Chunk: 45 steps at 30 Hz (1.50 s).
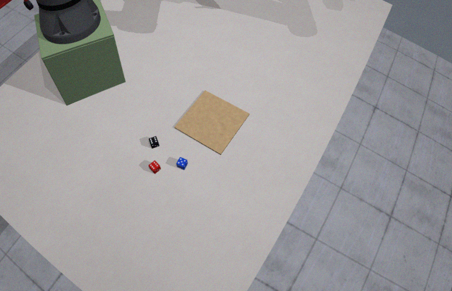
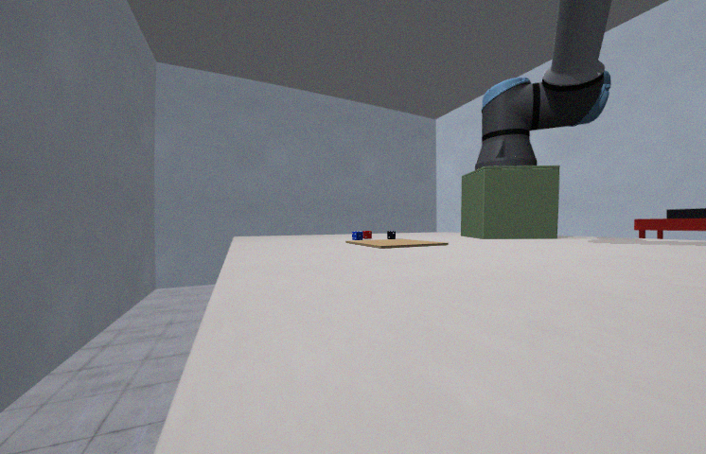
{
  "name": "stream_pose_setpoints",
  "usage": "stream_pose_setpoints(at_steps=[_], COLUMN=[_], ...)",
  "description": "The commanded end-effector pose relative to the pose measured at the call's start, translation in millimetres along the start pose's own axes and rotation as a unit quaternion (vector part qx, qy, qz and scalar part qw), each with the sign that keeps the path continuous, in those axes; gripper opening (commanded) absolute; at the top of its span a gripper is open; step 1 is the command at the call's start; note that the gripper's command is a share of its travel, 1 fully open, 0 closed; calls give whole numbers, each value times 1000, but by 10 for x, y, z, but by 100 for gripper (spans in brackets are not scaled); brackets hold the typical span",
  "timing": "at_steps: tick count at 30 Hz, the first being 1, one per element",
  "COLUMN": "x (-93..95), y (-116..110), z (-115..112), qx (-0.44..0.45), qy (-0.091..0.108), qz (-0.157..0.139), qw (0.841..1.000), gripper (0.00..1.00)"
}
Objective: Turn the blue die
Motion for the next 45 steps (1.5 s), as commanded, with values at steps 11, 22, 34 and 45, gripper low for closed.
stream_pose_setpoints(at_steps=[11,22,34,45], x=[-10,-22,-272,-1019], y=[-9,12,448,1643], z=[-8,-14,-118,-213], qx=[-1,0,22,84], qy=[1,1,11,34], qz=[0,0,21,77], qw=[1000,1000,999,993], gripper=[100,100,100,100])
Point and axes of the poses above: the point where the finger pads meet when closed, its own x axis out along the fingers, its own z axis across the jaws, y = z × x, the point moved 3 cm from there along -x, back along the fingers, and after that the axes turned 2 degrees about -x, right-handed, at the moved point
